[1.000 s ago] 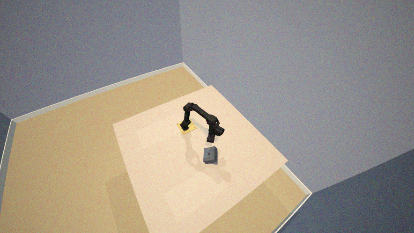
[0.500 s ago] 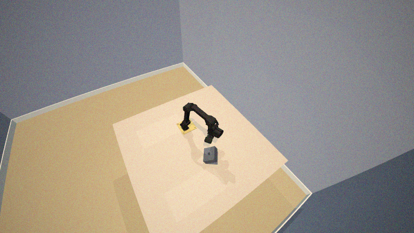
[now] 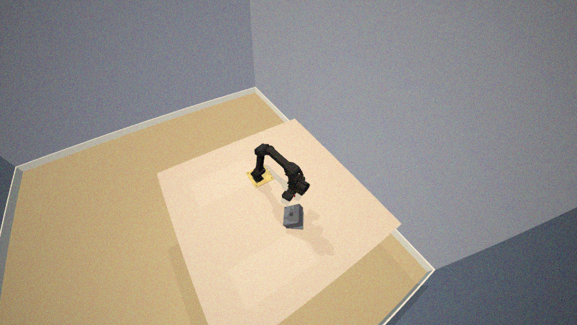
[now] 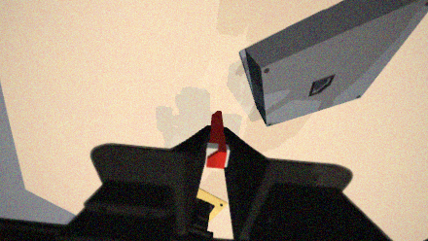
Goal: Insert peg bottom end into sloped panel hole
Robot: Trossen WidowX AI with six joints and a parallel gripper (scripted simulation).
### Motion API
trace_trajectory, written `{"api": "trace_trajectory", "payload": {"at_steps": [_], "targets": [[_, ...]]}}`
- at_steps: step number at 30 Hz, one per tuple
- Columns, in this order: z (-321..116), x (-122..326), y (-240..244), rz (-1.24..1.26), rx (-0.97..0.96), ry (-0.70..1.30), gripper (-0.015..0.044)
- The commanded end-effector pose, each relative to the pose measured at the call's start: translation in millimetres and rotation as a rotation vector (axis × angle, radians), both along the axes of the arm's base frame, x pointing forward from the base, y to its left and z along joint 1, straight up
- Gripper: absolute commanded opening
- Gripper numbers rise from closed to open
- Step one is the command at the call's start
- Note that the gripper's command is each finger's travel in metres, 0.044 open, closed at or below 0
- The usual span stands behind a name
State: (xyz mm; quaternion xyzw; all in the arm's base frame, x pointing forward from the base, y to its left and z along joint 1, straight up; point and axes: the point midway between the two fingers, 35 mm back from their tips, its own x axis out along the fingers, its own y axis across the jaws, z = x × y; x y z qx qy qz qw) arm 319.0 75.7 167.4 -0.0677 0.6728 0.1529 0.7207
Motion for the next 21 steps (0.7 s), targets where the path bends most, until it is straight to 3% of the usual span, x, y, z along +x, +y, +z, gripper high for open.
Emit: {"api": "trace_trajectory", "payload": {"at_steps": [1, 21], "targets": [[1.3, 1.8, -2.4, -0.065, 0.017, 0.002, 0.0], [4.9, 6.9, -15.5, -0.318, 0.071, 0.025, 0.0]]}}
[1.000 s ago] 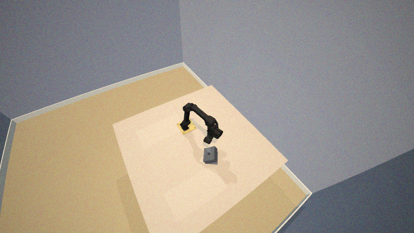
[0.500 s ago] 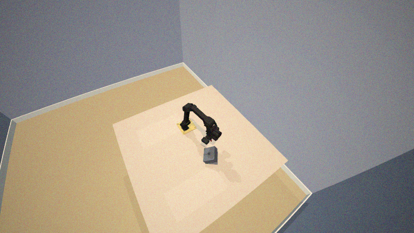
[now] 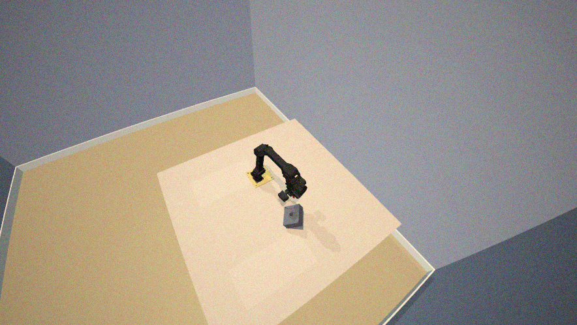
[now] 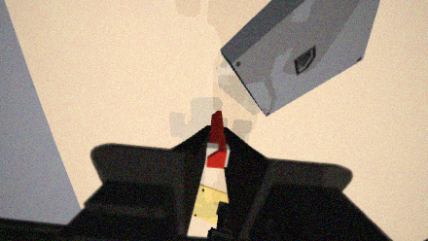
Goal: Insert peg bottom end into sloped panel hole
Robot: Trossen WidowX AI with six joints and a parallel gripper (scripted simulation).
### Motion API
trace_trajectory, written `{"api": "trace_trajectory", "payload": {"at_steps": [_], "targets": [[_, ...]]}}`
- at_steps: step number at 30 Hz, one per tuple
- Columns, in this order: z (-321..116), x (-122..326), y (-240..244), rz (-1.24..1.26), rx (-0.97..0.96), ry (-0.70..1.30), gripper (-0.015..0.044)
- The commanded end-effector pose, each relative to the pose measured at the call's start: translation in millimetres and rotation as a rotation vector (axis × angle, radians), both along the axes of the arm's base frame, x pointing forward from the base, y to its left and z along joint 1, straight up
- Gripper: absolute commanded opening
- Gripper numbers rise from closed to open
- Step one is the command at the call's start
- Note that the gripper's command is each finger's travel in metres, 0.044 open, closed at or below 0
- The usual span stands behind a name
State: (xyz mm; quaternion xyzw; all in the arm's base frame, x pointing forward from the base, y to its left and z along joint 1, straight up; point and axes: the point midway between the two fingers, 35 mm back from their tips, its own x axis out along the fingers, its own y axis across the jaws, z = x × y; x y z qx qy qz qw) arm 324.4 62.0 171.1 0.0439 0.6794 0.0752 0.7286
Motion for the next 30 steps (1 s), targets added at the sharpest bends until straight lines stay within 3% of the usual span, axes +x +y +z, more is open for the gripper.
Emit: {"api": "trace_trajectory", "payload": {"at_steps": [1, 30], "targets": [[1.4, 1.7, -2.5, -0.065, 0.018, 0.004, 0.0], [7.2, 8.1, -22.3, -0.427, 0.102, 0.046, 0.0]]}}
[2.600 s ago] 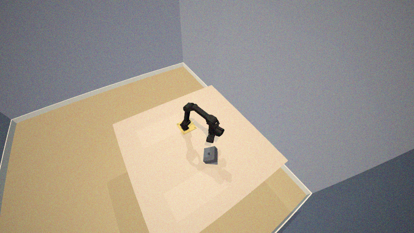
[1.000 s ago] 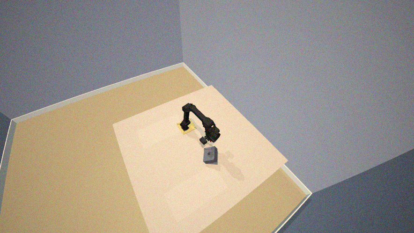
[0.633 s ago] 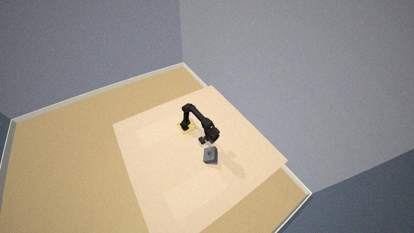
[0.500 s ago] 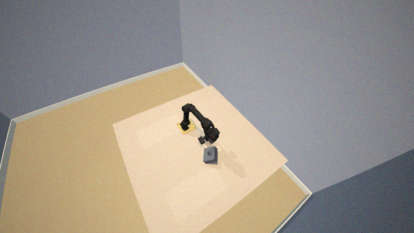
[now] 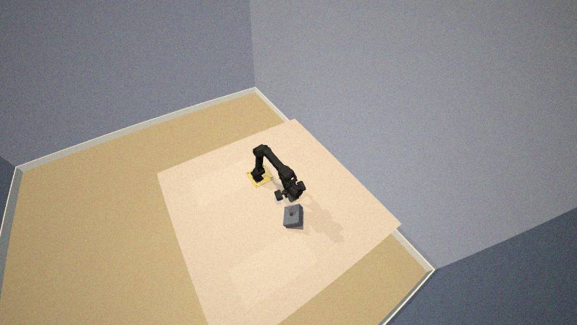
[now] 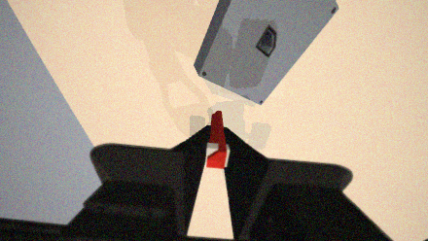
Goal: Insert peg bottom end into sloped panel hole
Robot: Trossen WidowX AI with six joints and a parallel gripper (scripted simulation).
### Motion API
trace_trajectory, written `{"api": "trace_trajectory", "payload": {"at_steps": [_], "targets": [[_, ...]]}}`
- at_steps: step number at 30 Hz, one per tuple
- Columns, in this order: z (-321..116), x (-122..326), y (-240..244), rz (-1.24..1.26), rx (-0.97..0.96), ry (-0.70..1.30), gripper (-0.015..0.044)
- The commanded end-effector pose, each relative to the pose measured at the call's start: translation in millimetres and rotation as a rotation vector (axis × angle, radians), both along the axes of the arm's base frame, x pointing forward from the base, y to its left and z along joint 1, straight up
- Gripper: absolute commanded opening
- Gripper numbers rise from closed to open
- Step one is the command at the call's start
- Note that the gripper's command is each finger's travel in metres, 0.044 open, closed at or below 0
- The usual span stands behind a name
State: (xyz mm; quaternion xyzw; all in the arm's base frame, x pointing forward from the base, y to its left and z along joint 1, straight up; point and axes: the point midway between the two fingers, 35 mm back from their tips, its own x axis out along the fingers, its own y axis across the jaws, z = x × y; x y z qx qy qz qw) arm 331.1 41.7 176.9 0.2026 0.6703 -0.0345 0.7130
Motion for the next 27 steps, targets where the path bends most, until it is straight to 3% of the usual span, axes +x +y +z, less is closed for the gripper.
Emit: {"api": "trace_trajectory", "payload": {"at_steps": [1, 27], "targets": [[1.6, 1.6, -2.7, -0.064, 0.019, 0.005, 0.0], [7.2, 6.3, -21.2, -0.384, 0.103, 0.051, 0.0]]}}
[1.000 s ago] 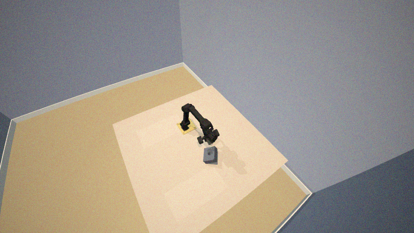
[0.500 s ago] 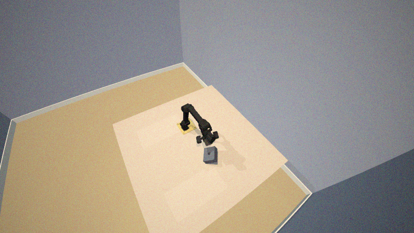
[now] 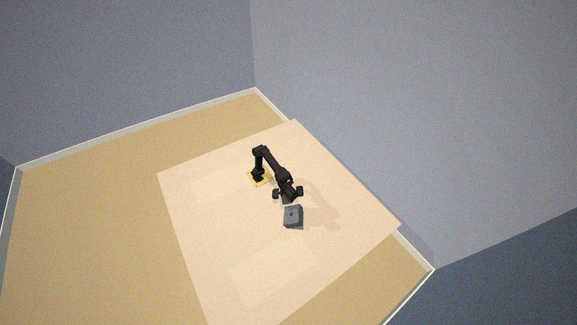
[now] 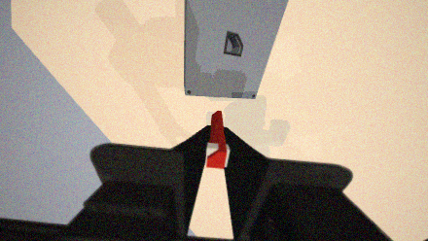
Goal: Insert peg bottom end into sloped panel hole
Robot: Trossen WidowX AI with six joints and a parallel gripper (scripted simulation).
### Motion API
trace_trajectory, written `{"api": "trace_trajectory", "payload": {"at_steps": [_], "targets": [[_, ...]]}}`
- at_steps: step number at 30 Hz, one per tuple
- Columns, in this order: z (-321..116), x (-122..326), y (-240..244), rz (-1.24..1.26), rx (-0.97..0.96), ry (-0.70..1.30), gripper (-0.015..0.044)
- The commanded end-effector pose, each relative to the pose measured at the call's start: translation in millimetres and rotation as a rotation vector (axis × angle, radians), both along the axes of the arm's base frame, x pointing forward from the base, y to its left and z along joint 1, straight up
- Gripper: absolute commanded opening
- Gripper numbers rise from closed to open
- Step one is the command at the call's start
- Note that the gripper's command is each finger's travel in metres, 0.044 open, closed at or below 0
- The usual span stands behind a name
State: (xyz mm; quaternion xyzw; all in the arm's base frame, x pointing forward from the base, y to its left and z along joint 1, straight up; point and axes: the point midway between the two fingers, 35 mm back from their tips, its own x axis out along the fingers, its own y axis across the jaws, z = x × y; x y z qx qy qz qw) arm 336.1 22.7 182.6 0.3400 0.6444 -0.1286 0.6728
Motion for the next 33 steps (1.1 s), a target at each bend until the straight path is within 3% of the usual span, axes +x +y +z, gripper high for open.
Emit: {"api": "trace_trajectory", "payload": {"at_steps": [1, 33], "targets": [[1.7, 1.4, -2.9, -0.063, 0.021, 0.006, 0.0], [9.3, 5.6, -26.5, -0.449, 0.136, 0.071, 0.0]]}}
